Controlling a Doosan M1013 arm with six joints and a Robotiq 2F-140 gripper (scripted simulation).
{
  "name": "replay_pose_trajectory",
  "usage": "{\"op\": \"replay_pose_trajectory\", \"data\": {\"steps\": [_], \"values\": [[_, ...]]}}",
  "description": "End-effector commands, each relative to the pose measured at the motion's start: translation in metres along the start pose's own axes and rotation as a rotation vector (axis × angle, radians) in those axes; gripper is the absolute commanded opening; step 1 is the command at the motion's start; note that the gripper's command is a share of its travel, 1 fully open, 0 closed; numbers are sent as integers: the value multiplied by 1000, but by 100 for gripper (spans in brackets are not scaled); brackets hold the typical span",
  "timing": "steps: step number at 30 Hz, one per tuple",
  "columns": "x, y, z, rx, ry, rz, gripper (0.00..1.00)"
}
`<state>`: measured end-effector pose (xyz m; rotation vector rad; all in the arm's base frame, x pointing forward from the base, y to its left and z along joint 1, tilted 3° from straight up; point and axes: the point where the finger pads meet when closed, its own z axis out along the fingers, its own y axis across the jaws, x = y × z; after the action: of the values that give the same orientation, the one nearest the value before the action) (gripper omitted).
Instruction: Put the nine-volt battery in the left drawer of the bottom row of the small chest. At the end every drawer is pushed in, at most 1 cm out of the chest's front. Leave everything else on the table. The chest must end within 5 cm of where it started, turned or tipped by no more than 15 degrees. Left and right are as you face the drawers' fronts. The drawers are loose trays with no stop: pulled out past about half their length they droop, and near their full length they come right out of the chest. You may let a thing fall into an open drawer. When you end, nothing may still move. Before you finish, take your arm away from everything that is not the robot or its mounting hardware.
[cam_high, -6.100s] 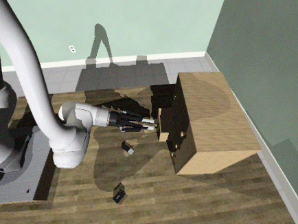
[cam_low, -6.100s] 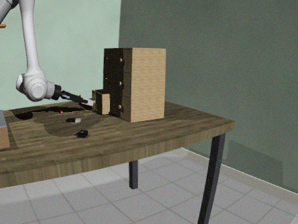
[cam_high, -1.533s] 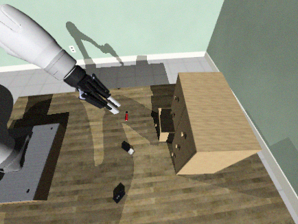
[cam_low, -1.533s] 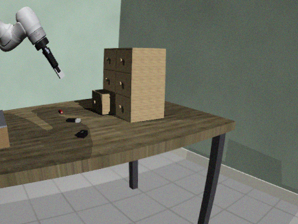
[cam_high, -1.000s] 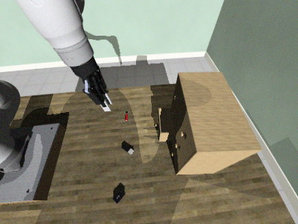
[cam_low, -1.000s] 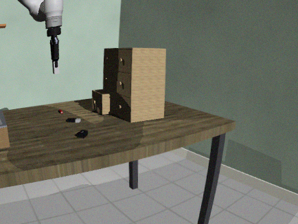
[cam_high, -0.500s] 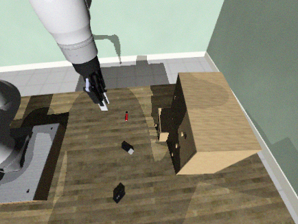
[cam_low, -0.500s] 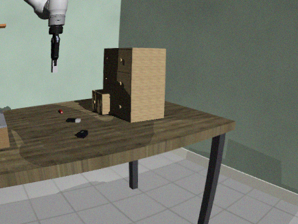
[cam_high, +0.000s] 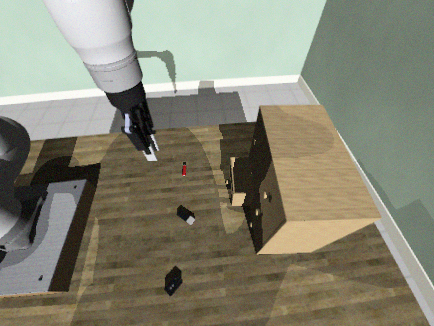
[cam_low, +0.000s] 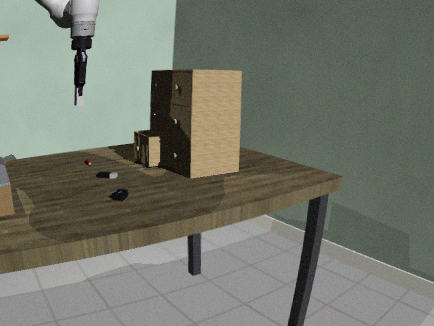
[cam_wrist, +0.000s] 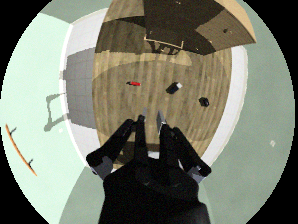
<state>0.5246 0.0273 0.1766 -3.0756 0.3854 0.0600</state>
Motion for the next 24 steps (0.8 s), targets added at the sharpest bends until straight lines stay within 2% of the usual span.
{"op": "replay_pose_trajectory", "data": {"steps": [1,4,7,9,12,13,14,15,16,17,18,19,20,21,22,23,24], "values": [[0,0,0,0,0,0,20],[2,4,2,0,0,-12,20],[14,27,13,0,1,-78,20],[14,27,13,0,1,-78,20],[34,76,37,-1,1,-211,20],[34,76,37,-1,1,-211,20],[41,97,46,-2,1,-268,20],[41,97,46,-2,1,-268,20],[47,120,57,-2,1,-328,20],[47,120,57,-2,1,-328,20],[52,144,68,-2,1,-390,20],[52,144,68,-2,1,-390,20],[56,169,80,-2,1,-454,20],[56,169,80,-2,1,-454,20],[59,194,91,-2,1,-516,20],[59,194,91,-2,1,-516,20],[60,218,102,-2,1,-577,20]]}}
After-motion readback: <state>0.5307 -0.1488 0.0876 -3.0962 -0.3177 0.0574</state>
